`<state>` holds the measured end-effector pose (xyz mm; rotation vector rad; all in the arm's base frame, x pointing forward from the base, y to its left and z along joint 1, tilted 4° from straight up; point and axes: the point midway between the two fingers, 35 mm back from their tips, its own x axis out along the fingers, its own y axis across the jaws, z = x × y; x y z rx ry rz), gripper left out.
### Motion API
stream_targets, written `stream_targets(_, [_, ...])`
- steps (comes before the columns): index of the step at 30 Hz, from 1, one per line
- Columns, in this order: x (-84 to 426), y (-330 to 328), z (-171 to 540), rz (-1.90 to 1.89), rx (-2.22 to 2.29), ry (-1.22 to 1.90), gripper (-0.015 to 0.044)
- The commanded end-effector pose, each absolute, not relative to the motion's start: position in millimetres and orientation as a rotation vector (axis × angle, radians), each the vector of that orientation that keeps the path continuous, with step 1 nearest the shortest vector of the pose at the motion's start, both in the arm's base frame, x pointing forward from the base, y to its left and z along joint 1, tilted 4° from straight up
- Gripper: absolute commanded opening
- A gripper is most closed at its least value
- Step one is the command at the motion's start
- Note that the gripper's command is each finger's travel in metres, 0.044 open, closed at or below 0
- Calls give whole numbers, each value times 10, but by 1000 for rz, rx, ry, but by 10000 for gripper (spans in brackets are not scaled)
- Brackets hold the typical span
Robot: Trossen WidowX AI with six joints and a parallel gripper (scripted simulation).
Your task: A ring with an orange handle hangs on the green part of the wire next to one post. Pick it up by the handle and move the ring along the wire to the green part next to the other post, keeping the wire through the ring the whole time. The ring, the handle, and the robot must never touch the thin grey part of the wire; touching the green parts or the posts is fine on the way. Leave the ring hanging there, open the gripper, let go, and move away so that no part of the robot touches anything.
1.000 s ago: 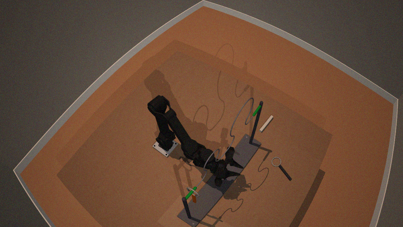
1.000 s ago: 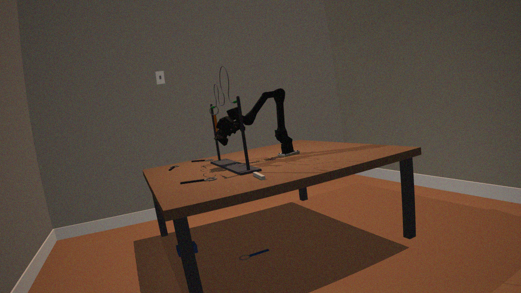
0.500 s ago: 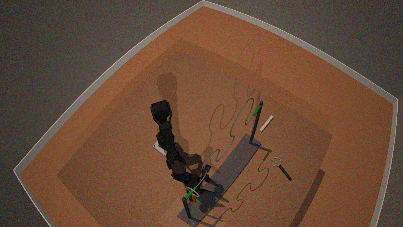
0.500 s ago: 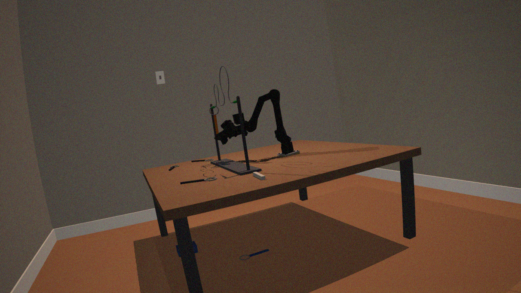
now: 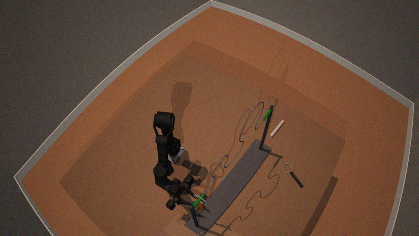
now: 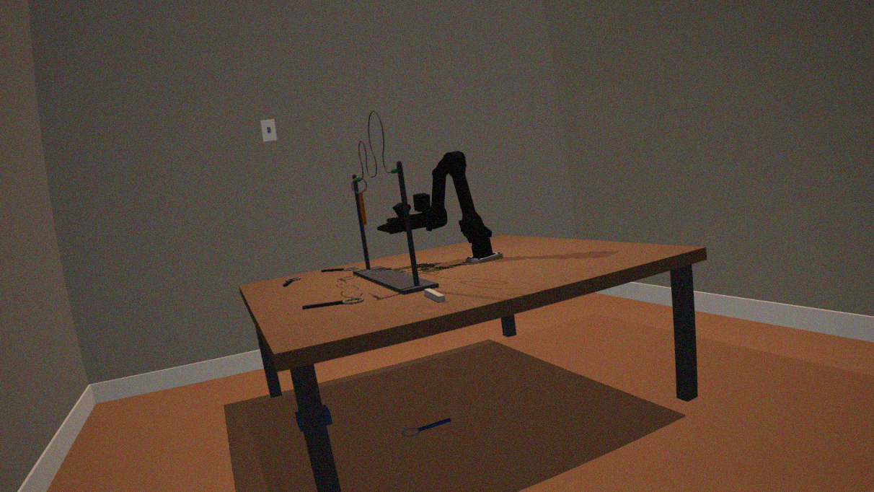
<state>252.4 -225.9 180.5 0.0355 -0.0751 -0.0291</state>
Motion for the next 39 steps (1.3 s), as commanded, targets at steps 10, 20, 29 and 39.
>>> stream_targets(10, [2120,-2375,1718,-100,-140,-75,160])
stream_targets(20, [2542,-2396,2240,-104,-34,-86,160])
stream_targets(29, [2605,-2411,2250,-104,-34,-87,160])
stream_targets(39, [2753,-2440,2273,-104,-34,-89,160])
